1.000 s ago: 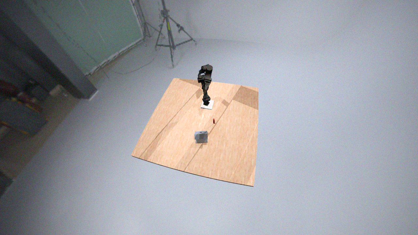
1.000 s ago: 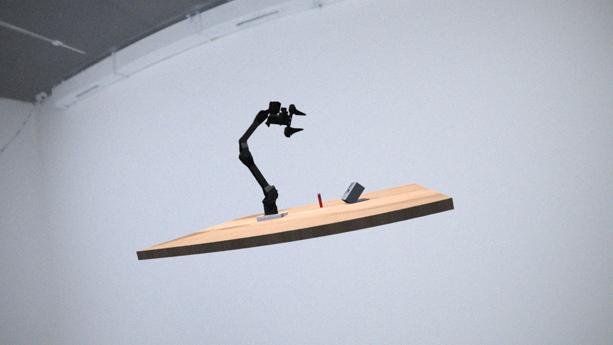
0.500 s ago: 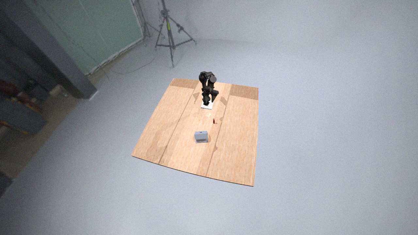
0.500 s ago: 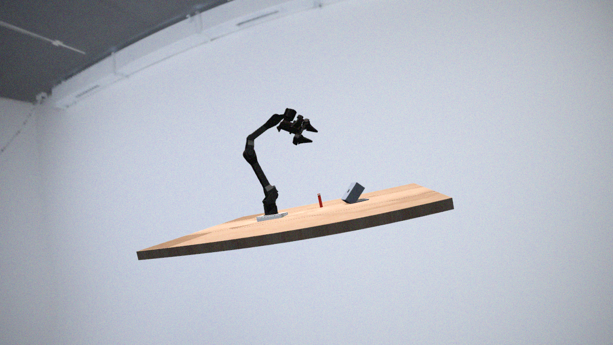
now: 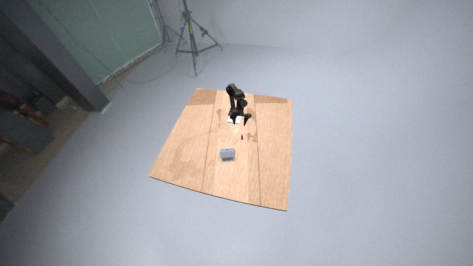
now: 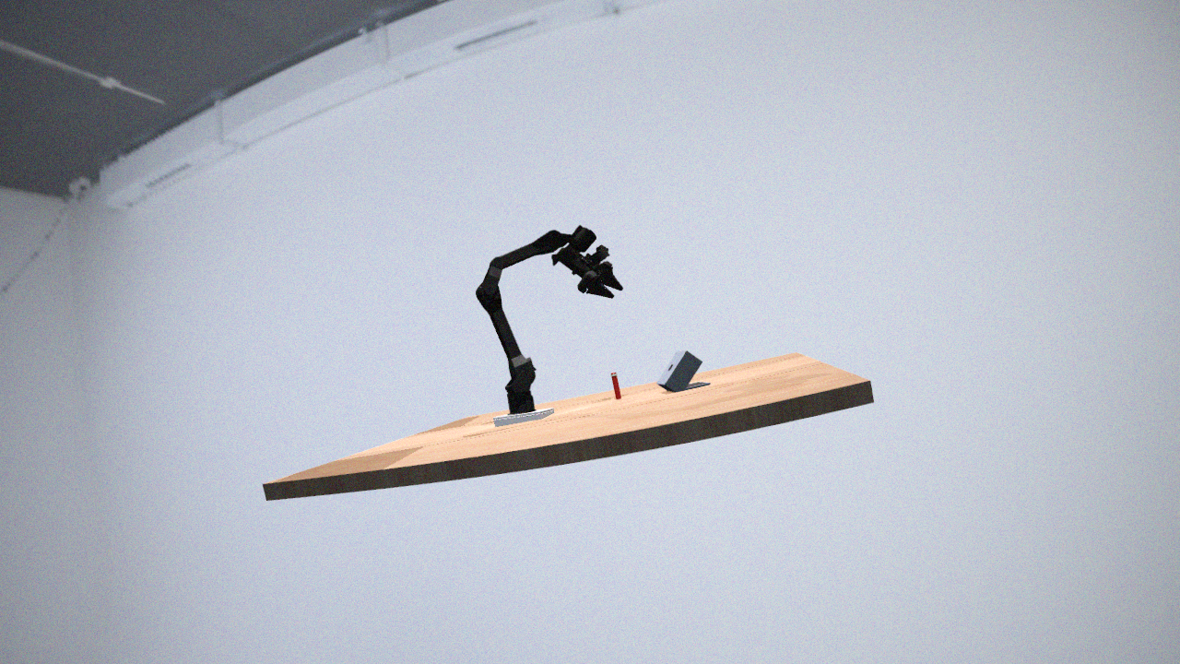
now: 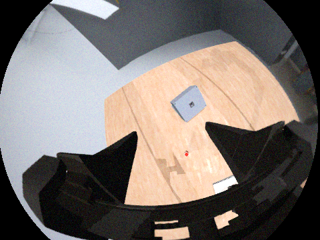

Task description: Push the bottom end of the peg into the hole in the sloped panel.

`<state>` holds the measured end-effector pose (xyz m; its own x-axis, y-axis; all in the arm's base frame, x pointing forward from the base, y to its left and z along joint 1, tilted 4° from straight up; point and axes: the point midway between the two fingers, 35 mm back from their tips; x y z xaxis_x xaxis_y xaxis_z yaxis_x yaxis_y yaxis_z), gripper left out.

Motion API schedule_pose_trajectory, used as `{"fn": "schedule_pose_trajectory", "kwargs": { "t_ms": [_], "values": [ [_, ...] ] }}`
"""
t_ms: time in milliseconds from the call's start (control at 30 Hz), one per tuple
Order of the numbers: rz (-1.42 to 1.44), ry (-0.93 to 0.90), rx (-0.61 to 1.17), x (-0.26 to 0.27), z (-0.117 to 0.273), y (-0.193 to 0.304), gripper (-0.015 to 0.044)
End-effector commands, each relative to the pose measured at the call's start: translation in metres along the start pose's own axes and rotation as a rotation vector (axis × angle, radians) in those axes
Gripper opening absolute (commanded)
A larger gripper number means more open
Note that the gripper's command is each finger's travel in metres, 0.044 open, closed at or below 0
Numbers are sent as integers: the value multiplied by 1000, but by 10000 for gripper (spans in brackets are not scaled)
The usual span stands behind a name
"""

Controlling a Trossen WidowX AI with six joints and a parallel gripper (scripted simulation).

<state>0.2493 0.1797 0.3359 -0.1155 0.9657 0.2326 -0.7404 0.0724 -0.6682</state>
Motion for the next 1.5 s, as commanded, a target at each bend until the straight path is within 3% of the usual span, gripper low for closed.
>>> {"fn": "schedule_pose_trajectory", "kwargs": {
  "t_ms": [0,533,1100,1467],
  "values": [
    [126,19,88,-2,-23,16,440],
    [530,1,388,-15,-82,79,440],
    [900,-155,714,-31,-121,155,440],
    [912,-163,726,-31,-123,159,440]
  ]
}}
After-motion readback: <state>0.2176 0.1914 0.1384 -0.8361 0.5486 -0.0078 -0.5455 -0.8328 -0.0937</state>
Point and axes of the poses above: the point midway between the two fingers, 35 mm back from their tips, its own z axis back along the fingers, its own x axis across the jaws, y = z × x, and after that the axes turned 8 degrees about z, right-handed
